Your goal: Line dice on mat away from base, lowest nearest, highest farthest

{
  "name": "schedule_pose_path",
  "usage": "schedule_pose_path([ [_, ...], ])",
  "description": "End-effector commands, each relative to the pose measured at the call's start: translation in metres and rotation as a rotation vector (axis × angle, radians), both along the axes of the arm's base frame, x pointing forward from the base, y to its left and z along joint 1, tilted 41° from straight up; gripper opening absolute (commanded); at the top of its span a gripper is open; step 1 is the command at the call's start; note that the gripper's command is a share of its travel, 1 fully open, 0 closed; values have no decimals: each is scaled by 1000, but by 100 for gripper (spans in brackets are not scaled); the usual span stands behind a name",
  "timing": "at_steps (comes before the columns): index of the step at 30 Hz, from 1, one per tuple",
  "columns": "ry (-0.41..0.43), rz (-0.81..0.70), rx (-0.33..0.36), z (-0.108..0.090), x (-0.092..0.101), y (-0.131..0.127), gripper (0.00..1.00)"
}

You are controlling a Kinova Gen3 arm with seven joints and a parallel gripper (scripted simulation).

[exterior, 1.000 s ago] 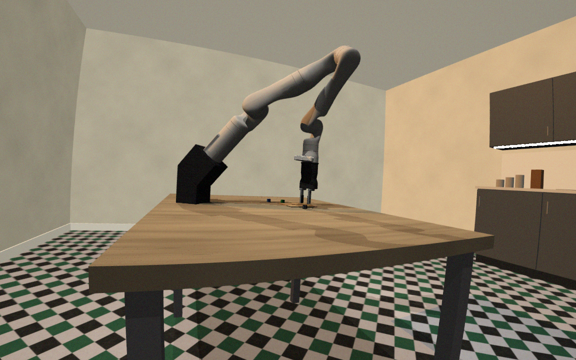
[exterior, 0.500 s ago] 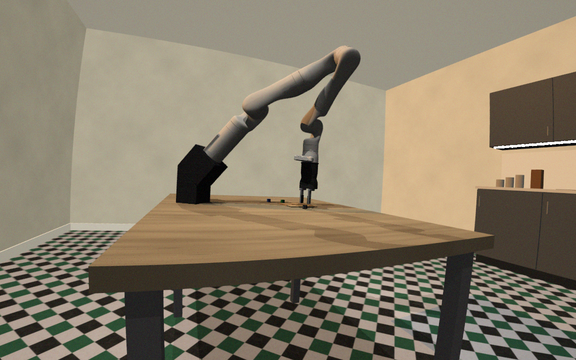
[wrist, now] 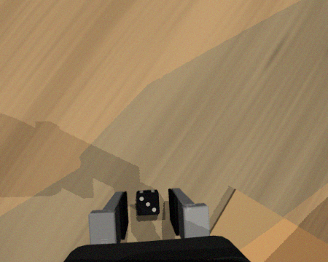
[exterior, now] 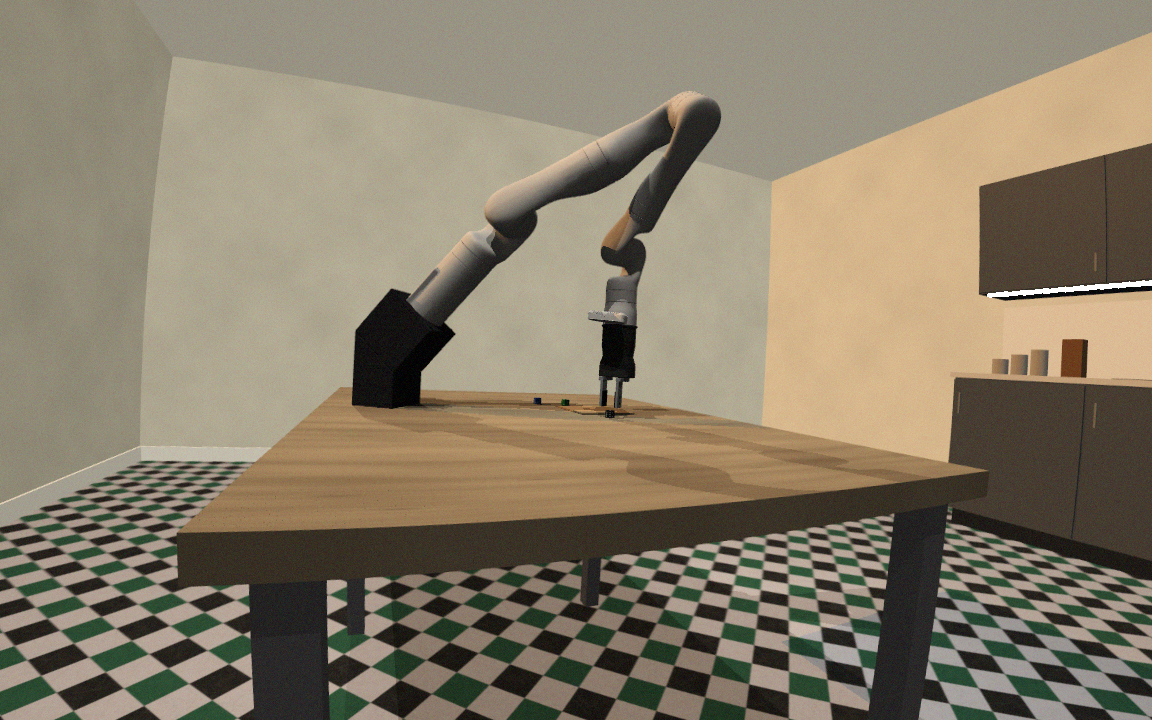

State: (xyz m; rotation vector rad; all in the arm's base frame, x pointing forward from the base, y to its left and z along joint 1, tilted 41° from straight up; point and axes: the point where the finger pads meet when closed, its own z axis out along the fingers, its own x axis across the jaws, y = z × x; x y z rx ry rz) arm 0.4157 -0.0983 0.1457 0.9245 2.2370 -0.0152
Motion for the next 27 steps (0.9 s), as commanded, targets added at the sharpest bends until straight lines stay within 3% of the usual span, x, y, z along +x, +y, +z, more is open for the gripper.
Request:
schedule_pose_path([
  [1, -1, 0, 0, 0, 0, 0, 64],
  [27, -1, 0, 0, -15, 13, -5, 64],
])
